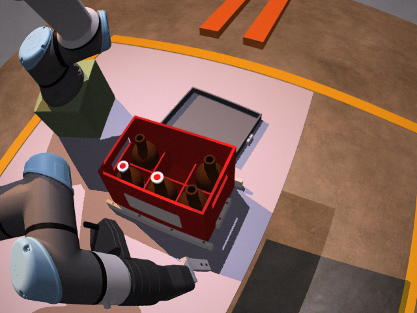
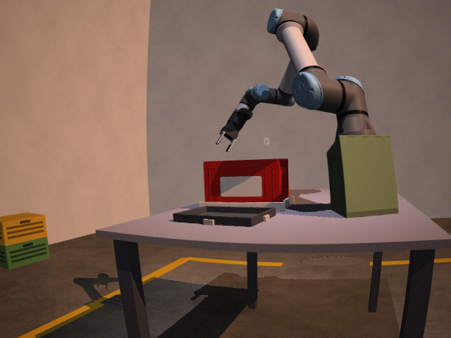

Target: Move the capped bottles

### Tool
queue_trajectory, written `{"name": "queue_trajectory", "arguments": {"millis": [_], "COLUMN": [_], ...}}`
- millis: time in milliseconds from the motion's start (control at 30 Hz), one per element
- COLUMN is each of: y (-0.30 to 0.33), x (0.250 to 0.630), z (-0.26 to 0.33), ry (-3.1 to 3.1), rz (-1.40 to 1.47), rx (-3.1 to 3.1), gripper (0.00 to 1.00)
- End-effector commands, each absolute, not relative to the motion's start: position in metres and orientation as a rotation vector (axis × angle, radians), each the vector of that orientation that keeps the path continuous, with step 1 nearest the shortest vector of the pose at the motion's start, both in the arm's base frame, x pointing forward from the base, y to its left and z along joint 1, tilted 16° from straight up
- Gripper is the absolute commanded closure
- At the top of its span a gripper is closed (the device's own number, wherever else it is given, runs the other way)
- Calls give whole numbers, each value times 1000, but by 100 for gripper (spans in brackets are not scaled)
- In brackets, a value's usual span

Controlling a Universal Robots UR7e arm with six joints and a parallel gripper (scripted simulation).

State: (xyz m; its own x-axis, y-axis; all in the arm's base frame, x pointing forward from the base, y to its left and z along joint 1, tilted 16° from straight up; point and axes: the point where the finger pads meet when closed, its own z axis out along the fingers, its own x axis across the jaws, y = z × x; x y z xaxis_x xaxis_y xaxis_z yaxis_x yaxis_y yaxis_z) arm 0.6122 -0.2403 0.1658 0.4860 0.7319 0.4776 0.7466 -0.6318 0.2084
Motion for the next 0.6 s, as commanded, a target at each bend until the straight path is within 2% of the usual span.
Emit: {"name": "queue_trajectory", "arguments": {"millis": [0,567], "y": [-233,-209], "x": [602,571], "z": [160,143], "ry": [-1283,-1114], "rz": [-812,-711], "rx": [-2741,-2891], "gripper": [0,0]}}
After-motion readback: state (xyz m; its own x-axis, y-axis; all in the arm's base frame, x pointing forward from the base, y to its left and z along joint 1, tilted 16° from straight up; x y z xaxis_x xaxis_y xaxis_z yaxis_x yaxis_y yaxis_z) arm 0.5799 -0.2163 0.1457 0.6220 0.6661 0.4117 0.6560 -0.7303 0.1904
